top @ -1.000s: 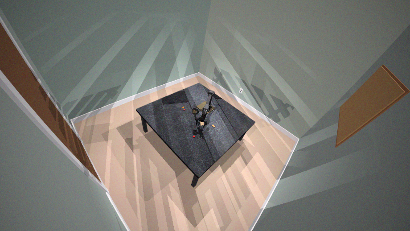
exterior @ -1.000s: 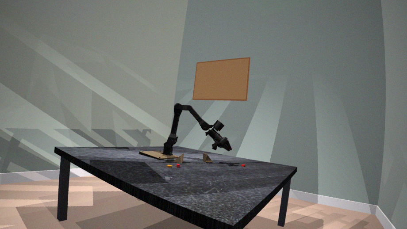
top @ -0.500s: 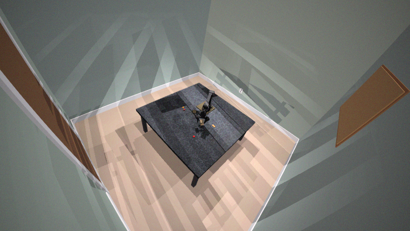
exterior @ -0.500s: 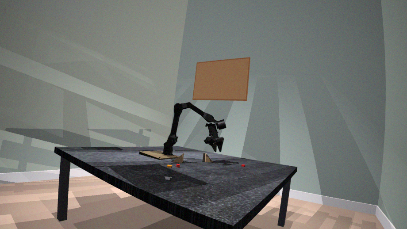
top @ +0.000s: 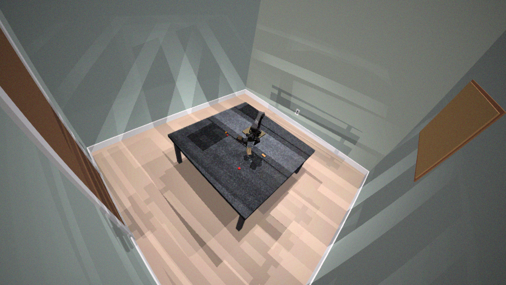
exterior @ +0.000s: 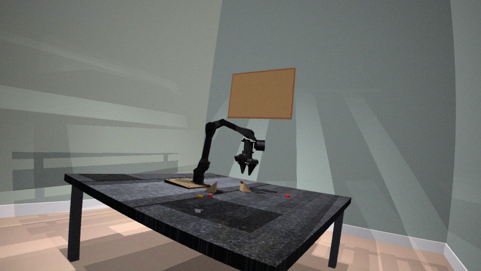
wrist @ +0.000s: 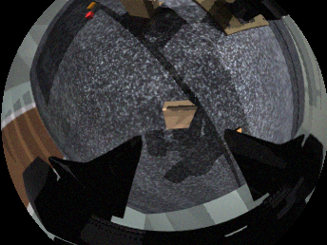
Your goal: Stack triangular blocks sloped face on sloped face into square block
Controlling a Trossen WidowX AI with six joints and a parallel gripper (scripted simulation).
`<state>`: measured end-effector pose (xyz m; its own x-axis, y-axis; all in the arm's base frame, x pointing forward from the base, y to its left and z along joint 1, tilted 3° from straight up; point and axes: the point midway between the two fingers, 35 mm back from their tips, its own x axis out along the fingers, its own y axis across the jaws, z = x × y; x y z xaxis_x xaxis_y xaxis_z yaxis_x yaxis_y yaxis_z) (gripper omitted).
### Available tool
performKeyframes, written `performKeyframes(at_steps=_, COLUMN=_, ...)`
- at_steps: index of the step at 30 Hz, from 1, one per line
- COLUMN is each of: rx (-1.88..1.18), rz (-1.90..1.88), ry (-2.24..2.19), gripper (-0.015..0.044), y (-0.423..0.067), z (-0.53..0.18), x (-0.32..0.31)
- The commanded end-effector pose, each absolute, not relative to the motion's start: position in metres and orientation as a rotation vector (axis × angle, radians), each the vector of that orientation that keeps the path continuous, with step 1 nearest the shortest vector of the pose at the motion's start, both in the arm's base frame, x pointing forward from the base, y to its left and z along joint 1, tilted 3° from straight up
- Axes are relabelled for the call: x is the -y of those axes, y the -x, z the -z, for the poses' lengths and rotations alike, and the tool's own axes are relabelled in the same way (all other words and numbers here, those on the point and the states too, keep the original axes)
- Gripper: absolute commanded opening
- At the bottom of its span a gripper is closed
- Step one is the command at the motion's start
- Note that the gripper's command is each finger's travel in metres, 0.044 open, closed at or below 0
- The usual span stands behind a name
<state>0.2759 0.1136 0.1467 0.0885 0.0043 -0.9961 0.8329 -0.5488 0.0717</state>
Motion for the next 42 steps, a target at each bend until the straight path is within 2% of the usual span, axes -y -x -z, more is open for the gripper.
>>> performKeyframes(at_steps=1, rx=-0.846, rz=1.544, ry=-1.674, gripper=0.0440, y=-0.275, z=-0.144, x=-0.114)
performKeyframes(at_steps=42, rx=-0.847, rz=1.544, ry=-1.673, gripper=0.0440, y=-0.284, z=-0.078, x=-0.117)
